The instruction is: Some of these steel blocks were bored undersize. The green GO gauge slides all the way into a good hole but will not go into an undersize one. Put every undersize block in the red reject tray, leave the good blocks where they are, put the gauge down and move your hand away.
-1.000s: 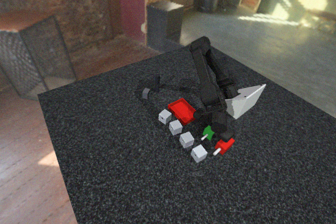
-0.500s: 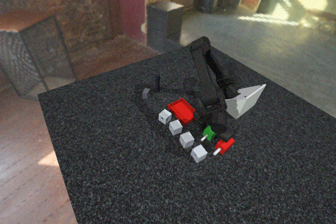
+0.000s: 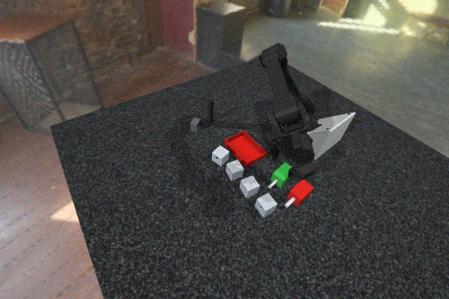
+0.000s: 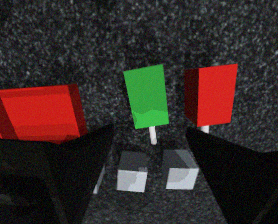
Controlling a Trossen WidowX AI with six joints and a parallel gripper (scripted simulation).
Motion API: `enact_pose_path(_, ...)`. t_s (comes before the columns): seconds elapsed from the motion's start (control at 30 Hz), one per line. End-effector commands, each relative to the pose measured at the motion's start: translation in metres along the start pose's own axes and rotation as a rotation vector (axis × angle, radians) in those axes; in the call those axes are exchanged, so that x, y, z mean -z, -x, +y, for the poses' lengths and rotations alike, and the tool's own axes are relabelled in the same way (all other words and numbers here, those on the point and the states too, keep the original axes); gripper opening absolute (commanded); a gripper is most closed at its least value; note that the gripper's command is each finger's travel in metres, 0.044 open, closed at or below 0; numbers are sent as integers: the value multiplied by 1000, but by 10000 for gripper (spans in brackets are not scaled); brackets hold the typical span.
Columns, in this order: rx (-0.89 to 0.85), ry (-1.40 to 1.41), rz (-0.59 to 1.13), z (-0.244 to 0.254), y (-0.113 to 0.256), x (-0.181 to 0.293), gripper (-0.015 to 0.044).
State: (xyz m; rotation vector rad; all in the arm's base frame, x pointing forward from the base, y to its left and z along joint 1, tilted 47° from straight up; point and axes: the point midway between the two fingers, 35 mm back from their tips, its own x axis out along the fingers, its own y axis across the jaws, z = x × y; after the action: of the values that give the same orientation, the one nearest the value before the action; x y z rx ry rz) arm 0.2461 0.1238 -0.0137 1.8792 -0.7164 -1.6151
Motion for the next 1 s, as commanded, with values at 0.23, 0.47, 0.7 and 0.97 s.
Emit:
enact_pose_path(0.23,0,-408,-11,10,-1,14,272)
enact_pose_path(0.47,0,-408,-11,10,-1,14,89)
enact_pose_path(0.7,0,-408,-11,10,-1,14,0)
enact_pose_path(0.97,-1,-418,-10,11,-1,15,26)
